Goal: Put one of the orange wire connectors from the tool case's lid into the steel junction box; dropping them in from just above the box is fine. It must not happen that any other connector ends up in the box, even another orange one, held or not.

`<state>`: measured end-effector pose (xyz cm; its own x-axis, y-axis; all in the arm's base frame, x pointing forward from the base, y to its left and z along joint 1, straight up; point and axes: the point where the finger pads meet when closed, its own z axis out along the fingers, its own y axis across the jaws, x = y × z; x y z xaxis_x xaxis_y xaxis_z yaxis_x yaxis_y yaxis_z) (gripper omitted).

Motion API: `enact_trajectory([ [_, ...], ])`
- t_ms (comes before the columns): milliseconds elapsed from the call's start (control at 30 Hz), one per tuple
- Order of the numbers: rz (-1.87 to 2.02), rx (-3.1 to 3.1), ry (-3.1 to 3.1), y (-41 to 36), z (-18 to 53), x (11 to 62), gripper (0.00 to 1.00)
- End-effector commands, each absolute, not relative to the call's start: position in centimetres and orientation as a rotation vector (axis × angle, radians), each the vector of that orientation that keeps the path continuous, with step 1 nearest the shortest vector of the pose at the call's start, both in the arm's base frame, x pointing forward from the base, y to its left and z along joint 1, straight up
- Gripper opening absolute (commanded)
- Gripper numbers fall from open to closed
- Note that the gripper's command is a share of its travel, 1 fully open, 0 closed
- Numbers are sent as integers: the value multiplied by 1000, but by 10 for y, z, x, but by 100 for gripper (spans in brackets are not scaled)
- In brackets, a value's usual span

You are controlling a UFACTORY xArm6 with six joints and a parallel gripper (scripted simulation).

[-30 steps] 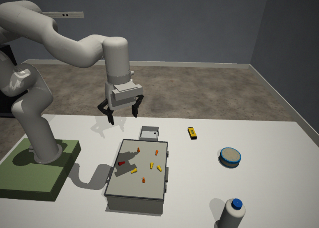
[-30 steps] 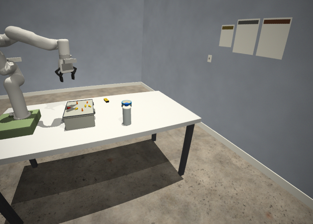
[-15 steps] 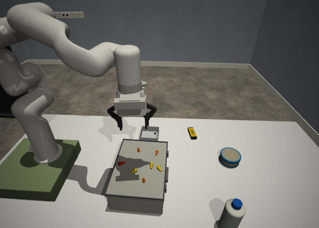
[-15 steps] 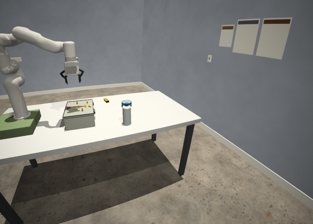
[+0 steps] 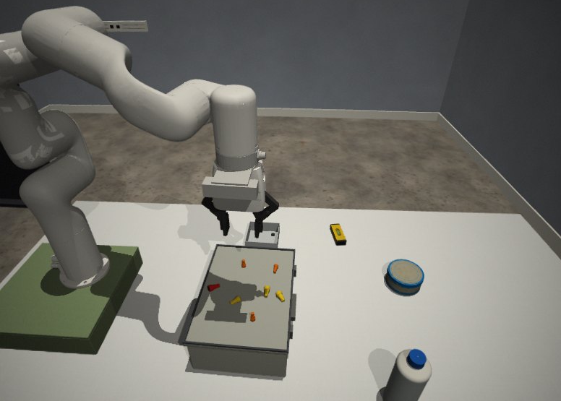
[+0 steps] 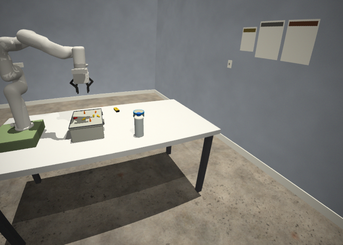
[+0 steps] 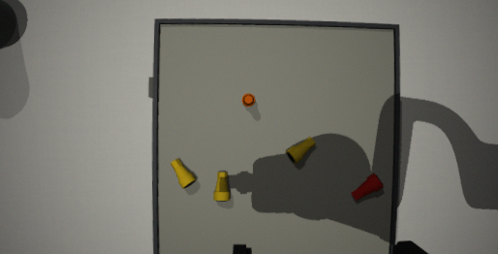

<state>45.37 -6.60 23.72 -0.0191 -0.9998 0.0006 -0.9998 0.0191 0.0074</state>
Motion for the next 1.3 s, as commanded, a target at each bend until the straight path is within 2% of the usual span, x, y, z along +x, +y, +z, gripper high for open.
enact_trajectory([
  [0,-2,2196,-2242,-66,239,455,0],
  [933,-2,2196,-2242,-66,239,455,0],
  [967,-2,2195,-2242,-66,239,455,27],
  [1267,-2,2079,-2350,-61,230,455,27],
])
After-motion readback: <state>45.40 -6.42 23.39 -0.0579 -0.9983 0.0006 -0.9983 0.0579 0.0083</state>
